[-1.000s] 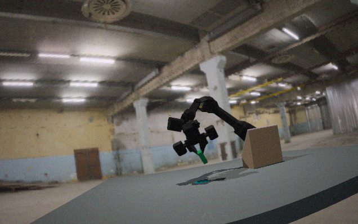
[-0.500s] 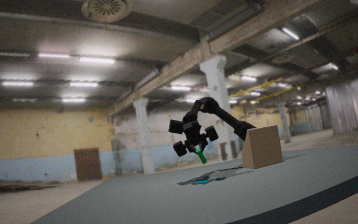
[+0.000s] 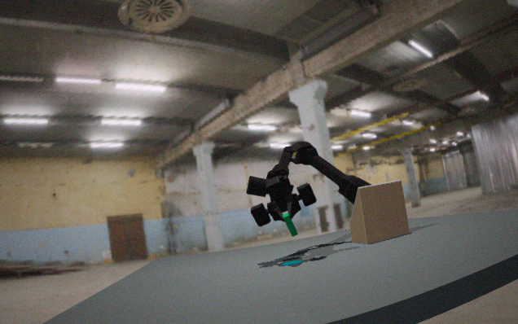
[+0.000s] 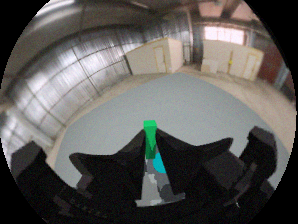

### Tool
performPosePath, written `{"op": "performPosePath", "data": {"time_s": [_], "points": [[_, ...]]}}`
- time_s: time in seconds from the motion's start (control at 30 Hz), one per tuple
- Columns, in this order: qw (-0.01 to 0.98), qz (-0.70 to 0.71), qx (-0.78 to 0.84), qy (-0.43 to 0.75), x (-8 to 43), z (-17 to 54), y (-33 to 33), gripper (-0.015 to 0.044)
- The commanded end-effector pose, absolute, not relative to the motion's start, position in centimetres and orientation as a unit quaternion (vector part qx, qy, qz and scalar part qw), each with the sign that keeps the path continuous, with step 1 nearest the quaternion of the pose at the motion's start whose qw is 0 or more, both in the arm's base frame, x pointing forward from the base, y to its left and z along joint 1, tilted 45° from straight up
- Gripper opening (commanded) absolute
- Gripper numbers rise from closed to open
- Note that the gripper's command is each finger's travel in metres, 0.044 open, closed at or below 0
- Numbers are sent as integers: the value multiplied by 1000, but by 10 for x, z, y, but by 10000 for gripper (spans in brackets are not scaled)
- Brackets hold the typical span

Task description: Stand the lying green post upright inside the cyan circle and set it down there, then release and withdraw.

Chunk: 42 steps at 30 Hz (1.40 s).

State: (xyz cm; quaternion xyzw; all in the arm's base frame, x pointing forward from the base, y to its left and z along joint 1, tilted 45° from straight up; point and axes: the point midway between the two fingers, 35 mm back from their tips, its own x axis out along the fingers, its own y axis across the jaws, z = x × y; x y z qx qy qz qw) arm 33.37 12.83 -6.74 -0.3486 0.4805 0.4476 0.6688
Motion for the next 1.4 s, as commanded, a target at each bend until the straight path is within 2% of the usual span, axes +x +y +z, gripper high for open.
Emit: {"op": "performPosePath", "data": {"time_s": [0.0, 1.37], "points": [[674, 455, -347, 467, 333, -66, 128, 22], [730, 498, -339, 321, 328, -41, 122, 22]]}}
